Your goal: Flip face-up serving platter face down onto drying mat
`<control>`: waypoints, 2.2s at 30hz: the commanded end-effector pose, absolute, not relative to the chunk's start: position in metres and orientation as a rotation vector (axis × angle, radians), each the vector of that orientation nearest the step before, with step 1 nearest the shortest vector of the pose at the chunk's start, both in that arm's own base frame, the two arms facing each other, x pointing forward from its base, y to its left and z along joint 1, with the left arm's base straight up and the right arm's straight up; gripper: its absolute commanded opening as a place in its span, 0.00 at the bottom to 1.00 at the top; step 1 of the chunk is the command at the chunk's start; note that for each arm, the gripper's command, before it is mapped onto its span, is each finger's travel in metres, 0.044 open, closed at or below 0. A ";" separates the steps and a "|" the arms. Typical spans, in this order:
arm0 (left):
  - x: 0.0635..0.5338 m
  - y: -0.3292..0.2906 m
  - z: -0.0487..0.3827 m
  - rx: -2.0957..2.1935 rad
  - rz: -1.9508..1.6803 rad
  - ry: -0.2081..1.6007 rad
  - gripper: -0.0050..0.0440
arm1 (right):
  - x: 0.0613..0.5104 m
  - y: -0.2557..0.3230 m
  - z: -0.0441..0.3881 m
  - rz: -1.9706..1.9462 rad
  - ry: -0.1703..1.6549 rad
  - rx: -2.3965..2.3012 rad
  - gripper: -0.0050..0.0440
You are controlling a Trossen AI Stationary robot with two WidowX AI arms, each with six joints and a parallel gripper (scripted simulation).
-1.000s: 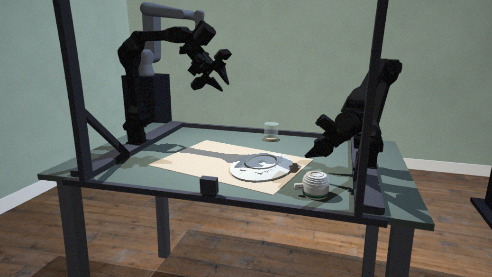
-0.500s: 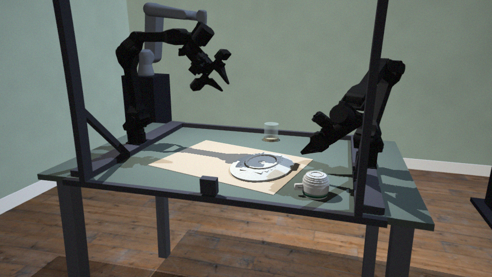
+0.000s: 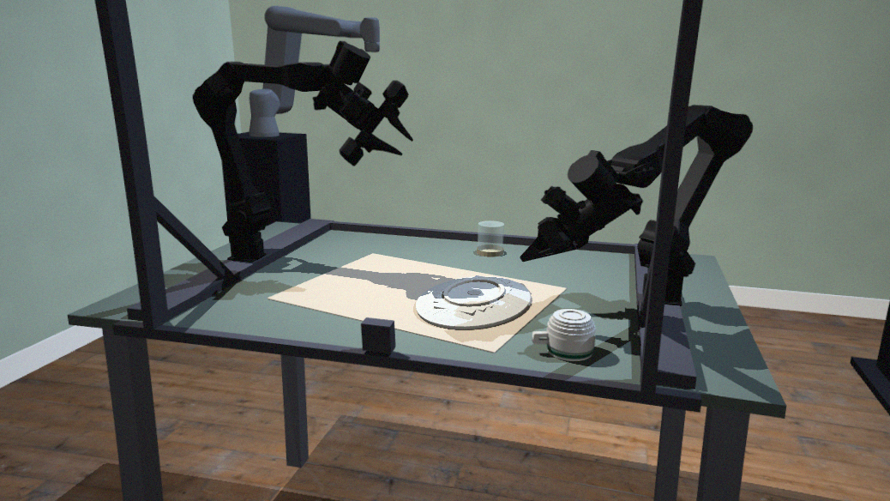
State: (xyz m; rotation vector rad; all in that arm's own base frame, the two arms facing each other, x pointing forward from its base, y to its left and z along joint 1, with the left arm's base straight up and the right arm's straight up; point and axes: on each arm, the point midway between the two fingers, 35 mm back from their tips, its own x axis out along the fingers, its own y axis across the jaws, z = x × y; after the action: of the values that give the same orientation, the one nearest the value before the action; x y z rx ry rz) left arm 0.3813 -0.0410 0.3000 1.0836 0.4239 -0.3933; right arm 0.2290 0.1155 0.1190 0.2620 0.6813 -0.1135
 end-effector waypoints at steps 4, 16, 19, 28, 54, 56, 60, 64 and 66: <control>0.367 -0.026 0.321 0.819 -0.201 0.298 0.43 | 0.273 0.108 0.168 -0.021 0.555 0.332 0.92; 0.350 -0.016 0.324 0.532 -0.092 0.185 0.43 | 0.303 0.077 0.224 0.031 0.349 0.302 0.92; 0.343 -0.011 0.328 0.416 -0.056 0.128 0.43 | 0.312 0.063 0.249 0.046 0.260 0.262 0.92; 0.331 -0.007 0.336 0.230 -0.017 0.023 0.43 | 0.321 0.033 0.289 0.044 0.099 0.155 0.92; 0.314 -0.002 0.337 0.009 -0.008 -0.082 0.43 | 0.313 0.001 0.331 0.004 -0.073 0.010 0.92; 0.313 -0.002 0.339 0.008 -0.007 -0.086 0.43 | 0.312 0.001 0.333 0.003 -0.079 0.010 0.92; 0.313 0.000 0.339 0.003 -0.004 -0.087 0.43 | 0.312 0.001 0.333 0.002 -0.079 0.004 0.92; 0.313 0.000 0.339 0.001 -0.002 -0.088 0.43 | 0.312 0.001 0.332 0.001 -0.077 0.002 0.92; 0.313 0.000 0.339 0.001 -0.001 -0.089 0.43 | 0.312 0.001 0.333 0.001 -0.080 0.001 0.92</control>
State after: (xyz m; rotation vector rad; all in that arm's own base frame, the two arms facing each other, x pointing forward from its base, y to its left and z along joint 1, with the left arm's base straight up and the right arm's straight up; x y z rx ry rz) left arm 0.3158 -0.0015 0.3232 0.0033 -0.0504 -0.0044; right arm 0.3158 -0.0001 0.3233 0.0040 -0.0511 0.0002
